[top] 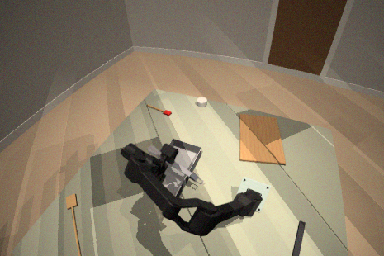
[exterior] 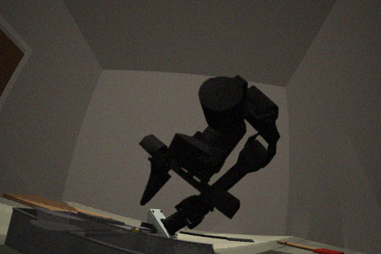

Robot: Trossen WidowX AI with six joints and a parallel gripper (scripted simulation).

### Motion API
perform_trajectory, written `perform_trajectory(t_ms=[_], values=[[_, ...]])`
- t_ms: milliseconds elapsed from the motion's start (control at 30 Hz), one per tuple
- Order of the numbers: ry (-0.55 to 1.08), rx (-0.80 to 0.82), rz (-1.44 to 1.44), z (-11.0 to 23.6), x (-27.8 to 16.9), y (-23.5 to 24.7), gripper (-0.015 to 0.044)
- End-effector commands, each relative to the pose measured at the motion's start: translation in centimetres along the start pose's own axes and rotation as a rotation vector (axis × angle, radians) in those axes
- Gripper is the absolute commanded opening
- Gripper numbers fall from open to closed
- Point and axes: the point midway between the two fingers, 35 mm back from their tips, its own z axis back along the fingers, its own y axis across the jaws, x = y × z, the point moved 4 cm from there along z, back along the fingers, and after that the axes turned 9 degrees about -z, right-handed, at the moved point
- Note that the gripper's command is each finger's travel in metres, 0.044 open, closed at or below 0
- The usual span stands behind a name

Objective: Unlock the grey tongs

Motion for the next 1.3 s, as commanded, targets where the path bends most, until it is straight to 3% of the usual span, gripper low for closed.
perform_trajectory(t_ms=[0,533,1267], values=[[0.101,0.006,-0.016,-1.8,0.1,-3.1,0.0260],[0.102,0.006,-0.016,-1.7,-0.8,-3.0,0.0260],[0.101,0.006,-0.016,-5.2,-0.9,-2.9,0.0260]])
